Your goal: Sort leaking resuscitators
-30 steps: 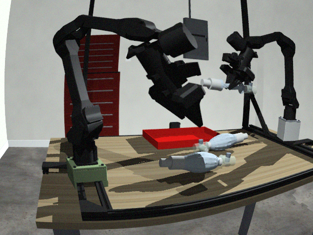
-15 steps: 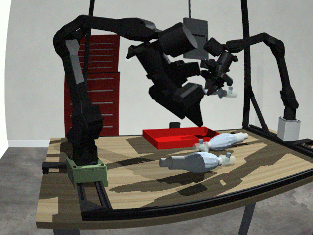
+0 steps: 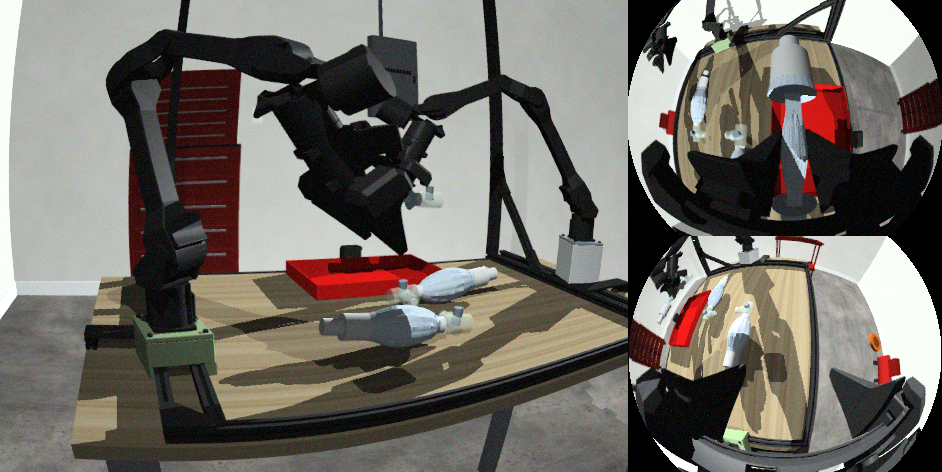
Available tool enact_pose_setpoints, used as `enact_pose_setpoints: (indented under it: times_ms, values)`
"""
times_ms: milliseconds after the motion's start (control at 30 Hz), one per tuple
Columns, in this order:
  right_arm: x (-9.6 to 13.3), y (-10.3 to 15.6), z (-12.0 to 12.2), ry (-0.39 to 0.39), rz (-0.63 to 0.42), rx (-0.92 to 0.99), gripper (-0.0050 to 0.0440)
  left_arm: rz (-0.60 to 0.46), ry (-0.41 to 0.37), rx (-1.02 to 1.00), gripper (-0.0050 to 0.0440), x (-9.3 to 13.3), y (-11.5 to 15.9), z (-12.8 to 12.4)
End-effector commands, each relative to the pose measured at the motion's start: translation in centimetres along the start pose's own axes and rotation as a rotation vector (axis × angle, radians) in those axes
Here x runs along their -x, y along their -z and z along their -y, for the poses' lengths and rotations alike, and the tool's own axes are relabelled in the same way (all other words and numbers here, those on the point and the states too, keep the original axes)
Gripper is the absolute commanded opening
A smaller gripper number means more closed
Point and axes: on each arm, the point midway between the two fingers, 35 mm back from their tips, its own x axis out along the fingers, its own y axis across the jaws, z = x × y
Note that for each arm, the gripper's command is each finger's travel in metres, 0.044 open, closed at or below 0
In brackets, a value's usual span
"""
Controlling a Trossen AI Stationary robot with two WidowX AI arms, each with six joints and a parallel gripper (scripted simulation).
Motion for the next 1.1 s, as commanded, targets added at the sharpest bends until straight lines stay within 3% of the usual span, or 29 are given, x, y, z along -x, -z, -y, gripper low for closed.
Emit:
enact_pose_setpoints:
  times_ms: [0,33,233,267,600,800,833,967,1067]
  values:
    - [0.0,0.0,0.0,0.001,0.000,0.000,0.0440,0.024,0.006,-0.005,0.0000,-2.1,0.6,5.9]
    - [0.0,0.0,0.0,0.001,0.000,0.000,0.0440,0.029,0.005,-0.004,0.0000,-2.6,0.9,7.1]
    - [0.0,0.0,0.0,0.001,0.000,0.000,0.0440,0.029,0.005,-0.004,0.0000,-2.6,0.9,7.1]
    - [0.0,0.0,0.0,0.000,-0.001,-0.001,0.0440,0.001,0.016,-0.029,0.0000,-2.5,2.0,7.4]
    - [0.0,0.0,0.0,0.000,-0.001,-0.001,0.0440,0.046,0.006,0.001,0.0000,-4.1,2.2,11.1]
    - [0.0,0.0,0.0,0.000,-0.001,-0.001,0.0440,0.046,0.006,0.001,0.0000,-4.1,2.2,11.1]
    - [0.0,0.1,0.0,0.001,-0.002,-0.003,0.0440,0.021,0.007,-0.018,0.0000,-10.3,6.3,11.2]
    - [0.0,0.1,0.0,0.001,-0.002,-0.003,0.0440,0.021,0.007,-0.018,0.0000,-12.2,7.3,11.2]
    - [0.0,0.1,0.0,0.001,-0.002,-0.003,0.0440,0.021,0.007,-0.018,0.0000,-12.2,7.3,11.2]
